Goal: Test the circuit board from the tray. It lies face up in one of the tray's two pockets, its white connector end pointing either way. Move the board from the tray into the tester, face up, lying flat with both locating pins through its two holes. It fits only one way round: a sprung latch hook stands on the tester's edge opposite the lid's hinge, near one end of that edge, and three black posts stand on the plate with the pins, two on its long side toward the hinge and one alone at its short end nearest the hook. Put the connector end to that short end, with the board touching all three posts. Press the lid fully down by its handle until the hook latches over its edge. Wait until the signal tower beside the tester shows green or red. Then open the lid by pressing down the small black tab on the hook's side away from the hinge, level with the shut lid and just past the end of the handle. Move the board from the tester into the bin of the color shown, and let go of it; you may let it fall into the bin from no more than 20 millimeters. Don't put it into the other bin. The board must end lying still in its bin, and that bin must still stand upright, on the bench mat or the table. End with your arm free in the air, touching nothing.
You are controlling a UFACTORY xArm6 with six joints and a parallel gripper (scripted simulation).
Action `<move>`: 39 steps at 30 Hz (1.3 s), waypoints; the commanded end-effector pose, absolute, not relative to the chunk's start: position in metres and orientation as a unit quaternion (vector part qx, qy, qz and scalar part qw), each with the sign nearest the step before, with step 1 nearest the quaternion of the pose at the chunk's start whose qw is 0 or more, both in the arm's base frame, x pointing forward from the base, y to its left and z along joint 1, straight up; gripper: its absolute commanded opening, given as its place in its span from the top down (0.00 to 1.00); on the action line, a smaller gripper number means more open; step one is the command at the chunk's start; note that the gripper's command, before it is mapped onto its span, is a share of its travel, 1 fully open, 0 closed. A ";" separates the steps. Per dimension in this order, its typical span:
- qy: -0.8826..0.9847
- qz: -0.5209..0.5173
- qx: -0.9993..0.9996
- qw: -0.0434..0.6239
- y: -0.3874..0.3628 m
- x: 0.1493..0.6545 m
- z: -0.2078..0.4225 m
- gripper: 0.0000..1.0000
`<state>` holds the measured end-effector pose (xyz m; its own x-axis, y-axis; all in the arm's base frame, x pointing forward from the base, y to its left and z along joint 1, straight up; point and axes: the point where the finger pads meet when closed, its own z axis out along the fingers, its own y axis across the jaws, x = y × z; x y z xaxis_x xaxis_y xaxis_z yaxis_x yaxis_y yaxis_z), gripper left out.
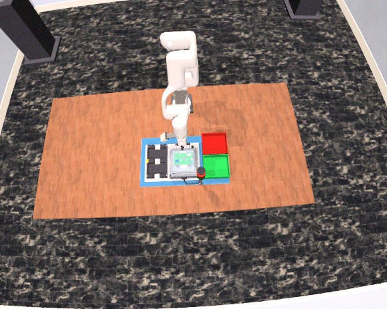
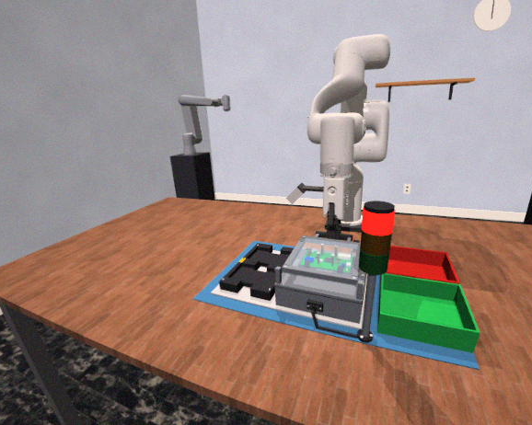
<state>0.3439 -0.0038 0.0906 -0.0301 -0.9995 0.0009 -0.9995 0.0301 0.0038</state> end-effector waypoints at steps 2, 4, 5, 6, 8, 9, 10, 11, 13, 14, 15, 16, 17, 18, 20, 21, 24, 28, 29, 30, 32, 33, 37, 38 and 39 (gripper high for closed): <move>-0.718 0.000 0.696 0.000 -0.004 0.345 0.092 1.00; -0.718 0.000 0.696 0.000 -0.004 0.345 0.092 1.00; -0.718 0.000 0.696 0.000 -0.004 0.345 0.092 1.00; -0.718 0.000 0.696 0.000 -0.004 0.345 0.093 1.00; -0.718 0.000 0.696 0.000 -0.004 0.345 0.093 1.00; -0.718 0.000 0.696 0.000 -0.004 0.345 0.094 1.00; -0.718 0.000 0.696 0.000 -0.004 0.346 0.094 1.00; -0.718 0.000 0.696 0.000 -0.004 0.346 0.094 1.00; -0.718 0.000 0.696 0.000 -0.004 0.346 0.094 1.00; -0.718 0.000 0.696 0.000 -0.004 0.346 0.095 1.00; -0.718 0.000 0.696 0.000 -0.004 0.346 0.095 1.00; -0.718 0.000 0.696 0.000 -0.004 0.346 0.096 1.00; -0.718 0.000 0.696 0.000 -0.004 0.346 0.097 1.00; -0.718 0.000 0.696 0.000 -0.004 0.346 0.098 1.00; -0.718 0.000 0.696 0.000 -0.004 0.346 0.099 1.00; -0.718 0.000 0.696 0.000 -0.004 0.346 0.100 1.00; -0.718 0.000 0.696 0.000 -0.004 0.346 0.103 1.00; -0.718 0.000 0.696 0.000 -0.004 0.347 0.107 1.00; -0.718 0.000 0.696 0.000 -0.004 0.347 0.107 1.00; -0.718 0.000 0.696 0.000 -0.004 0.347 0.109 1.00; -0.718 0.000 0.696 0.000 -0.004 0.348 0.112 1.00; -0.718 0.000 0.696 0.000 -0.004 0.348 0.113 1.00; -0.718 0.000 0.696 0.000 -0.004 0.349 0.121 1.00; -0.718 0.000 0.696 0.000 -0.004 0.350 0.123 1.00; -0.718 0.000 0.696 0.000 -0.004 0.350 0.125 1.00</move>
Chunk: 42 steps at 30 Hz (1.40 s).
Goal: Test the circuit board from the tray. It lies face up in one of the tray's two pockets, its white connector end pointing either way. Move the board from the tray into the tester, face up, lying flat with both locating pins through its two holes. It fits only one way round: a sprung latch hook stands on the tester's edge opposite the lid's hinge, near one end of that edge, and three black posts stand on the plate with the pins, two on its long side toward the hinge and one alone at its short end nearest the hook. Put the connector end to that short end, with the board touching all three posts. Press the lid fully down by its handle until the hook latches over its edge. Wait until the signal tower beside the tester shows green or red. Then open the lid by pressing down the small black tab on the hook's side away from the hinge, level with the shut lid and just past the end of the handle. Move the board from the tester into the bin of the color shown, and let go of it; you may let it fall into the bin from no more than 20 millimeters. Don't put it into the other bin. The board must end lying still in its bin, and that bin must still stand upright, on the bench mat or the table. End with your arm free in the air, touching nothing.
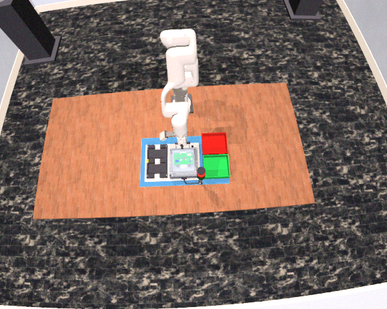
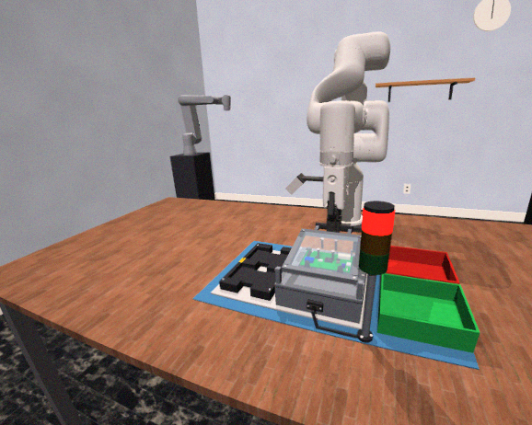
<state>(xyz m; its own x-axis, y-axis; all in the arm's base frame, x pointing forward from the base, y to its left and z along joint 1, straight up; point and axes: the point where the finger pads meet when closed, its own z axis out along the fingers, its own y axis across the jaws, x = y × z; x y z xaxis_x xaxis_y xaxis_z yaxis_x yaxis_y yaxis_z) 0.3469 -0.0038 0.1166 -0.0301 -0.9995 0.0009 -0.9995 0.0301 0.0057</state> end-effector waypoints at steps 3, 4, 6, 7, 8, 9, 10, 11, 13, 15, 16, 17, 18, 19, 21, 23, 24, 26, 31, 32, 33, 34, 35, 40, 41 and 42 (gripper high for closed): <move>-0.718 0.000 0.696 0.000 -0.004 0.352 0.132 1.00; -0.718 0.000 0.696 0.000 -0.004 0.353 0.135 1.00; -0.718 0.000 0.696 0.000 -0.004 0.354 0.137 1.00; -0.718 0.000 0.696 0.000 -0.004 0.354 0.137 1.00; -0.718 0.000 0.696 0.000 -0.004 0.355 0.140 1.00; -0.718 0.000 0.696 0.000 -0.004 0.356 0.143 1.00; -0.718 0.000 0.696 0.000 -0.004 0.357 0.146 1.00; -0.718 0.000 0.696 0.000 -0.004 0.358 0.149 1.00; -0.718 0.000 0.696 0.000 -0.004 0.360 0.155 1.00; -0.718 0.000 0.696 0.000 -0.004 0.363 0.162 1.00; -0.718 0.000 0.696 0.000 -0.004 0.365 0.165 1.00; -0.718 0.000 0.696 0.000 -0.004 0.367 0.169 1.00; -0.718 0.000 0.696 0.000 -0.004 0.368 0.172 1.00; -0.718 0.000 0.696 0.000 -0.004 0.370 0.175 1.00; -0.718 0.000 0.696 0.000 -0.004 0.374 0.181 1.00; -0.718 0.000 0.696 0.000 -0.005 0.376 0.184 1.00; -0.718 0.000 0.696 0.000 -0.005 0.376 0.184 1.00; -0.718 0.000 0.696 0.000 -0.005 0.380 0.190 1.00; -0.718 0.000 0.696 0.000 -0.005 0.391 0.204 1.00; -0.718 0.000 0.696 0.000 -0.005 0.394 0.207 1.00; -0.718 0.000 0.696 0.000 -0.005 0.396 0.209 1.00; -0.718 0.000 0.696 0.000 -0.005 0.398 0.212 1.00; -0.718 0.000 0.696 0.000 -0.005 0.401 0.214 1.00; -0.718 0.000 0.696 0.000 -0.005 0.411 0.224 1.00; -0.718 0.000 0.696 0.000 -0.005 0.411 0.224 1.00; -0.718 0.000 0.696 0.000 -0.006 0.414 0.226 1.00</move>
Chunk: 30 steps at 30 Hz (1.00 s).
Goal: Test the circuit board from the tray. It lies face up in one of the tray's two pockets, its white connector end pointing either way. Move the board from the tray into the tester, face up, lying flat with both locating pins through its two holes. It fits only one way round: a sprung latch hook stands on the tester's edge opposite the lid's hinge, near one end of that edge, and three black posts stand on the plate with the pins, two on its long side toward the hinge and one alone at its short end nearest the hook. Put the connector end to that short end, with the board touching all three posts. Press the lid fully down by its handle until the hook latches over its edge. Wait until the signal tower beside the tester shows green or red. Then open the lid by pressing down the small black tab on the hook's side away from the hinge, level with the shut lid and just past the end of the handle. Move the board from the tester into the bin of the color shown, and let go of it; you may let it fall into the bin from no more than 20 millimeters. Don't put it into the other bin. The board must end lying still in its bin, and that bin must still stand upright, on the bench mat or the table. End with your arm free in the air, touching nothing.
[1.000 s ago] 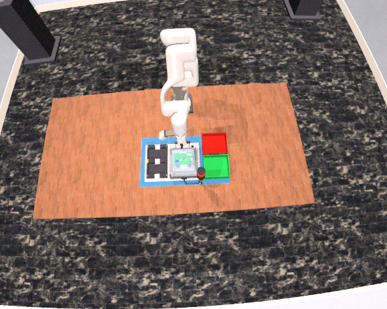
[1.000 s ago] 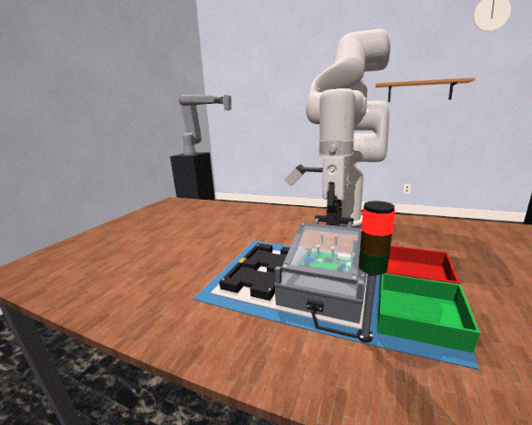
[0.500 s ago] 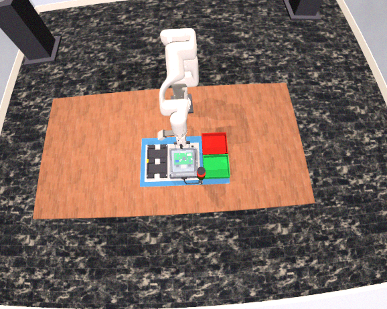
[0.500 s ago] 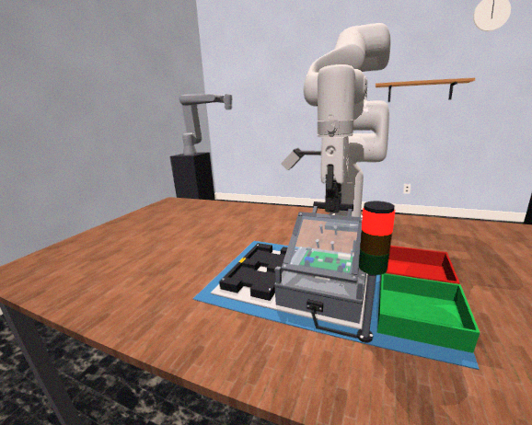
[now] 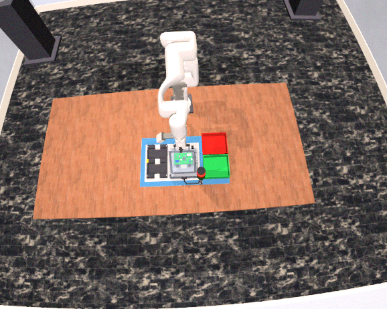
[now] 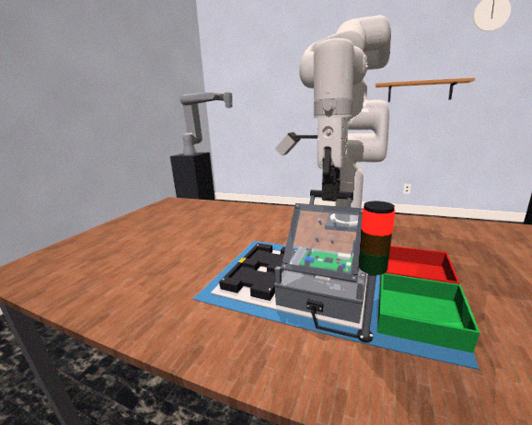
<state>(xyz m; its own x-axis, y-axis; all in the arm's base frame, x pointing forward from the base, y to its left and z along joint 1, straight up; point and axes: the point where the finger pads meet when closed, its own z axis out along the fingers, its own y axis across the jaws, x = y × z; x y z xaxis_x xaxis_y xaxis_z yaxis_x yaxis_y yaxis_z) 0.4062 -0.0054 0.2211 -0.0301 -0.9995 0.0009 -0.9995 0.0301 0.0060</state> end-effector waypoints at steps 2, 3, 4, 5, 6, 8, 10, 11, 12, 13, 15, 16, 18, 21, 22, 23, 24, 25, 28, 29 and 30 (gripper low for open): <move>-0.718 0.000 0.696 0.000 -0.006 0.420 0.230 1.00; -0.718 0.000 0.696 0.000 -0.006 0.422 0.232 1.00; -0.718 0.000 0.696 0.000 -0.006 0.425 0.234 1.00; -0.718 0.000 0.696 0.000 -0.006 0.428 0.236 1.00; -0.718 0.000 0.696 0.000 -0.006 0.431 0.238 1.00; -0.718 0.000 0.696 0.000 -0.006 0.436 0.241 1.00; -0.718 0.000 0.696 0.000 -0.006 0.442 0.244 1.00; -0.718 0.000 0.696 0.000 -0.006 0.445 0.246 1.00; -0.718 0.000 0.696 0.000 -0.006 0.448 0.247 1.00; -0.718 0.000 0.696 0.000 -0.007 0.451 0.249 1.00; -0.718 0.000 0.696 0.000 -0.007 0.454 0.250 1.00; -0.718 0.000 0.696 0.000 -0.007 0.454 0.250 1.00; -0.718 0.000 0.696 0.000 -0.007 0.460 0.253 1.00; -0.718 0.000 0.696 0.000 -0.007 0.468 0.256 1.00; -0.718 0.000 0.696 0.000 -0.007 0.471 0.257 1.00; -0.718 0.000 0.696 0.000 -0.007 0.474 0.258 1.00; -0.718 0.000 0.696 0.000 -0.007 0.477 0.259 1.00; -0.718 0.000 0.696 0.000 -0.007 0.479 0.259 1.00; -0.718 0.000 0.696 0.000 -0.008 0.488 0.261 1.00; -0.718 0.000 0.696 0.000 -0.008 0.490 0.262 1.00; -0.718 0.000 0.696 0.000 -0.008 0.493 0.263 1.00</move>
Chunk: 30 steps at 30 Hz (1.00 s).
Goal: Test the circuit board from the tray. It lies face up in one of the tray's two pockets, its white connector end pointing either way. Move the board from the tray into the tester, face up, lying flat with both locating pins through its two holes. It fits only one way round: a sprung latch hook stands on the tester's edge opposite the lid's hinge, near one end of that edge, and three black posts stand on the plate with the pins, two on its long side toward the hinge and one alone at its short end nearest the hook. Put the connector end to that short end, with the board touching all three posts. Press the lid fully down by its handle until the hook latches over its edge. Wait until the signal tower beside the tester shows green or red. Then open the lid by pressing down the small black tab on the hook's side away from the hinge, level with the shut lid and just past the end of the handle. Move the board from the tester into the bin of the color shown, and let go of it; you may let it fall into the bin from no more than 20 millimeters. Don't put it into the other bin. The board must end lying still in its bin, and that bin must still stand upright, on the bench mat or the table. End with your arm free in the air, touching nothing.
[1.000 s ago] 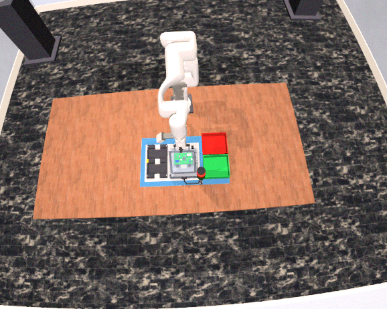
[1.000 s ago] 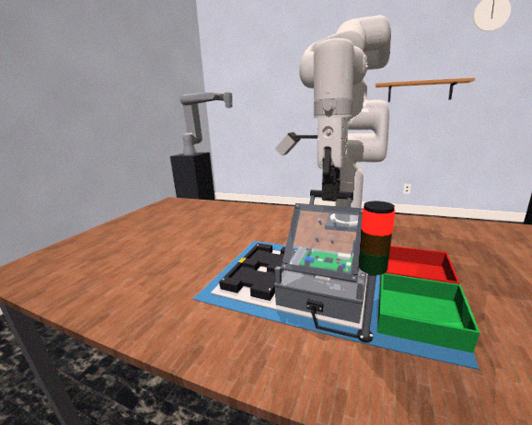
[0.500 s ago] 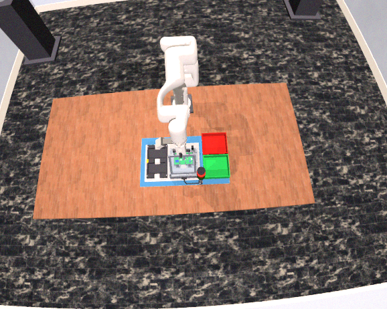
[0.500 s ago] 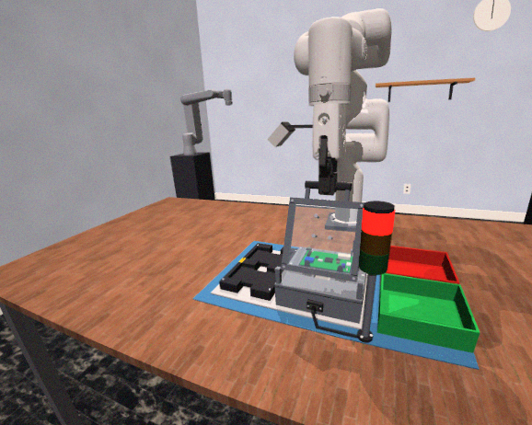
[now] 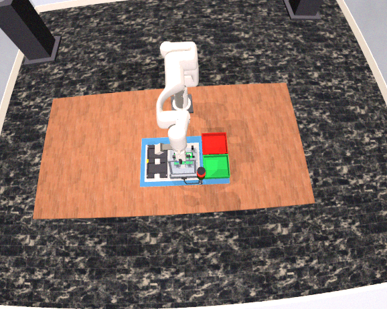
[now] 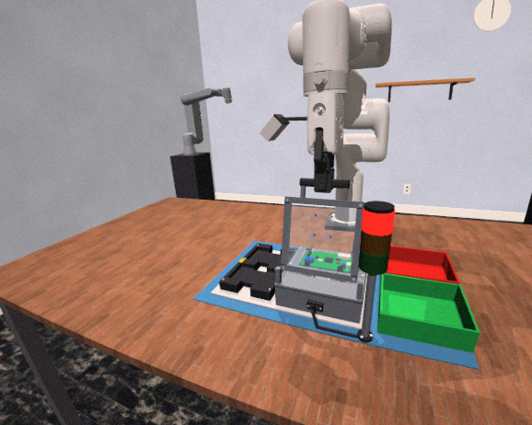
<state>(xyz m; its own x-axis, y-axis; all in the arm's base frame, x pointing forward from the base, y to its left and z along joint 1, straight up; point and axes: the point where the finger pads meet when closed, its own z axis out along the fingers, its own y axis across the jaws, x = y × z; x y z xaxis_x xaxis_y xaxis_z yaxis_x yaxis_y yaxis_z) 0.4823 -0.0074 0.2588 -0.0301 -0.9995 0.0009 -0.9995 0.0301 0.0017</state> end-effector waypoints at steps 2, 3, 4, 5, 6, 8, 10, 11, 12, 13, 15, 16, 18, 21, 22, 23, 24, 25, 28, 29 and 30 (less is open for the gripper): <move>-0.718 0.000 0.696 0.000 -0.008 0.495 0.263 1.00; -0.718 0.000 0.696 0.000 -0.008 0.495 0.263 1.00; -0.718 0.000 0.696 0.000 -0.008 0.498 0.264 1.00; -0.718 0.000 0.696 0.000 -0.008 0.500 0.264 1.00; -0.718 0.000 0.696 0.000 -0.008 0.503 0.264 1.00; -0.718 0.000 0.696 0.000 -0.008 0.508 0.265 1.00; -0.718 0.000 0.696 0.000 -0.008 0.512 0.265 1.00; -0.718 0.000 0.696 0.000 -0.008 0.515 0.266 1.00; -0.718 0.000 0.696 0.000 -0.008 0.517 0.266 1.00; -0.718 0.000 0.696 0.000 -0.008 0.519 0.266 1.00; -0.718 0.000 0.696 0.000 -0.008 0.523 0.266 1.00; -0.718 0.000 0.696 0.000 -0.009 0.525 0.266 1.00; -0.718 0.000 0.696 0.000 -0.009 0.529 0.266 1.00; -0.718 0.000 0.696 0.000 -0.009 0.531 0.266 1.00; -0.718 0.000 0.696 0.000 -0.009 0.532 0.266 1.00; -0.718 0.000 0.696 0.000 -0.009 0.534 0.266 1.00; -0.718 0.000 0.696 0.000 -0.009 0.536 0.266 1.00; -0.718 0.000 0.696 0.000 -0.009 0.537 0.266 1.00; -0.718 0.000 0.696 0.000 -0.009 0.542 0.266 1.00; -0.718 0.000 0.696 0.000 -0.009 0.543 0.266 1.00; -0.718 0.000 0.696 0.000 -0.009 0.545 0.266 1.00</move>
<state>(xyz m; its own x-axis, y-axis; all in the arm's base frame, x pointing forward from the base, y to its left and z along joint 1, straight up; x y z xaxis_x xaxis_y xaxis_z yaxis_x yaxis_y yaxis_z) 0.5390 -0.0089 0.2642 -0.0301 -0.9995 0.0009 -0.9995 0.0301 0.0031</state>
